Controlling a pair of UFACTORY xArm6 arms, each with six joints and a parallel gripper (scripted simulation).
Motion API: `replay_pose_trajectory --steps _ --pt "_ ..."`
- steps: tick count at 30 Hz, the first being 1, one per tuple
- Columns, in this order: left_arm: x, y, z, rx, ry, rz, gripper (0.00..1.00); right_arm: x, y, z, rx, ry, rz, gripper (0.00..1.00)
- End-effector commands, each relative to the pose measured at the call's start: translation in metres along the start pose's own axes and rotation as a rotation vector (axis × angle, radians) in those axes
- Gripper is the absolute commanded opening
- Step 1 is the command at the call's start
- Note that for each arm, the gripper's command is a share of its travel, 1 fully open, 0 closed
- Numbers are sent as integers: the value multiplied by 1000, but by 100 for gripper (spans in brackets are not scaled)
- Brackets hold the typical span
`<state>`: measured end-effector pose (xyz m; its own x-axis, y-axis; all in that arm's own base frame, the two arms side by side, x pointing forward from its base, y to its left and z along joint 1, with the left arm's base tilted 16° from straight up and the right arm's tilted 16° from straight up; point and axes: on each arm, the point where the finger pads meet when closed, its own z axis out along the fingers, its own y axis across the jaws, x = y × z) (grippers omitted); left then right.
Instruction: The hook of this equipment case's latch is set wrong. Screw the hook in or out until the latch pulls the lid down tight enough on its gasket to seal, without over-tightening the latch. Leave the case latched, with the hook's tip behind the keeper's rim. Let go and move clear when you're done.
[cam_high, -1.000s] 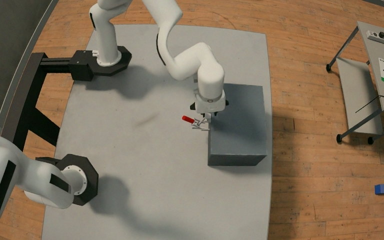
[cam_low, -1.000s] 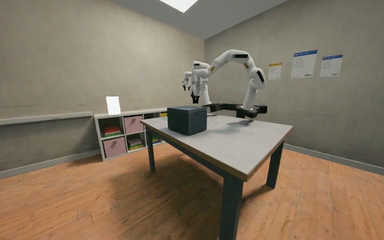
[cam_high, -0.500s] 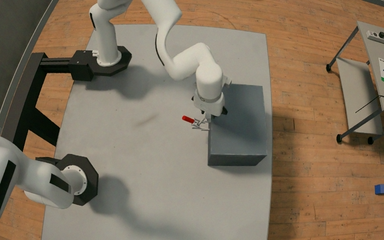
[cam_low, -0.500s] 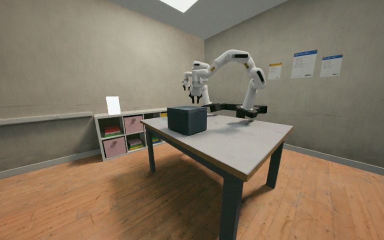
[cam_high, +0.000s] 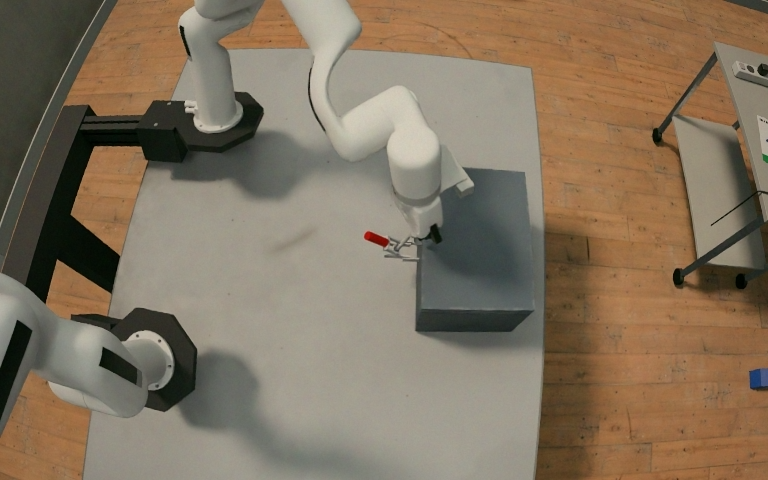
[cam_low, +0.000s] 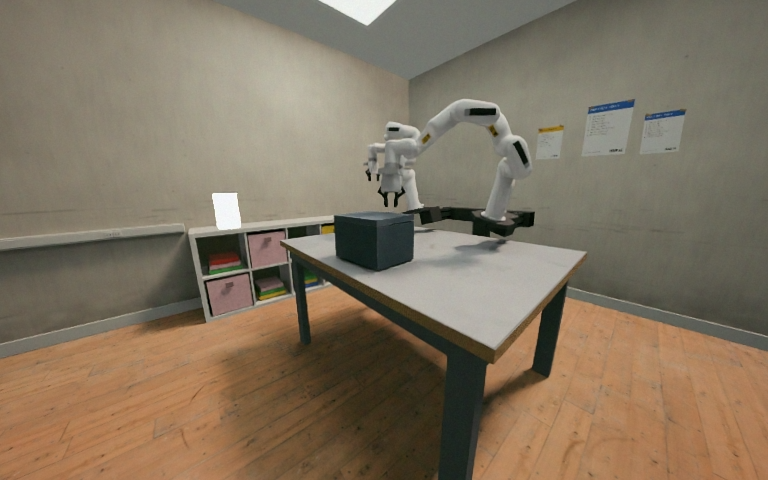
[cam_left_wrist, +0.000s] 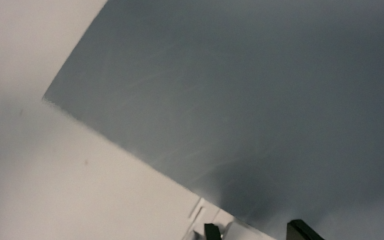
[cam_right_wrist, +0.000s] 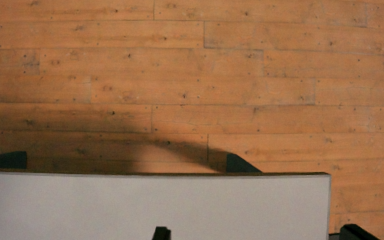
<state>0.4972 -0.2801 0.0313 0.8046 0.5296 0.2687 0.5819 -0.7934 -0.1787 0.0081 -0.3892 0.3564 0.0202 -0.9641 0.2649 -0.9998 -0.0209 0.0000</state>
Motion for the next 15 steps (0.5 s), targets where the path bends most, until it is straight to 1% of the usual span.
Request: replay_pose_trajectory --steps 1,2,4,5,15 --pt "1 2 -2 -14 -11 278 41 1 0 -2 0 4 0 100" --pt "1 2 -2 -15 -8 319 41 1 0 -2 0 4 0 100" --pt "1 2 -2 -15 -8 319 41 1 0 -2 0 4 0 100" --pt "1 2 -2 -18 -3 438 41 1 0 -2 0 4 0 100" --pt "2 2 -2 -26 21 828 41 1 0 -2 0 4 0 100"
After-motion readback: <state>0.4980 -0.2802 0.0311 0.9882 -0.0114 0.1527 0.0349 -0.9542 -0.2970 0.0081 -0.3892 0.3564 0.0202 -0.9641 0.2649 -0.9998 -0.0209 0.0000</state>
